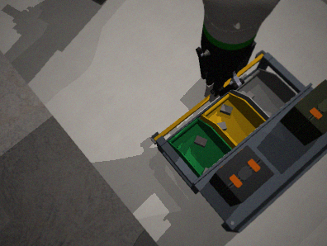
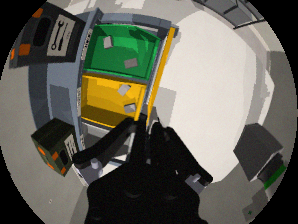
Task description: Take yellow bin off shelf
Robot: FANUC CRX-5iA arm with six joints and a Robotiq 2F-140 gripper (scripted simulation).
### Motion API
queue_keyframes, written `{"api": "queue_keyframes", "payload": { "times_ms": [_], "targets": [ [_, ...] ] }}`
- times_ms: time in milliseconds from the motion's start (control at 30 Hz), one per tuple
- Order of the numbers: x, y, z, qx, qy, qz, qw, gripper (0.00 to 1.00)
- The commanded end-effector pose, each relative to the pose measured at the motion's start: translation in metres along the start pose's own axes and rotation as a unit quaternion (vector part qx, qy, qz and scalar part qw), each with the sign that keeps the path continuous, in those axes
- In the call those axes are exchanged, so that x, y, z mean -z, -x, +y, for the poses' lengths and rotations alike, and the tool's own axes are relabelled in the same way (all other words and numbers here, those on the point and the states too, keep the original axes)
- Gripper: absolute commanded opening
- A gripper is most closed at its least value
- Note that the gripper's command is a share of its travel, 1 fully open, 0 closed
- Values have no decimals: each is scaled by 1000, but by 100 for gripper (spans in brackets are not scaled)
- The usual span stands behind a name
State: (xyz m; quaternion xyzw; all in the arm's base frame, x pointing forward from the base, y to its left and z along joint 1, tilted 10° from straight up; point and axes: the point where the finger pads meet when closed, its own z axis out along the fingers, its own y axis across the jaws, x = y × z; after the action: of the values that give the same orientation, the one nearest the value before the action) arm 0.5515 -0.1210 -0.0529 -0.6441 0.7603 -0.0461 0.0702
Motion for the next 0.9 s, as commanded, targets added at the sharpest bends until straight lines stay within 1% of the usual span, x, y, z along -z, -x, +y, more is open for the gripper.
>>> {"api": "queue_keyframes", "payload": {
  "times_ms": [0,567,733,867],
  "targets": [
    [0,0,0,0,0,0,1000,0],
    [0,0,0,0,0,0,1000,0],
    [10,0,0,0,0,0,1000,0],
    [10,0,0,0,0,0,1000,0]
  ]
}}
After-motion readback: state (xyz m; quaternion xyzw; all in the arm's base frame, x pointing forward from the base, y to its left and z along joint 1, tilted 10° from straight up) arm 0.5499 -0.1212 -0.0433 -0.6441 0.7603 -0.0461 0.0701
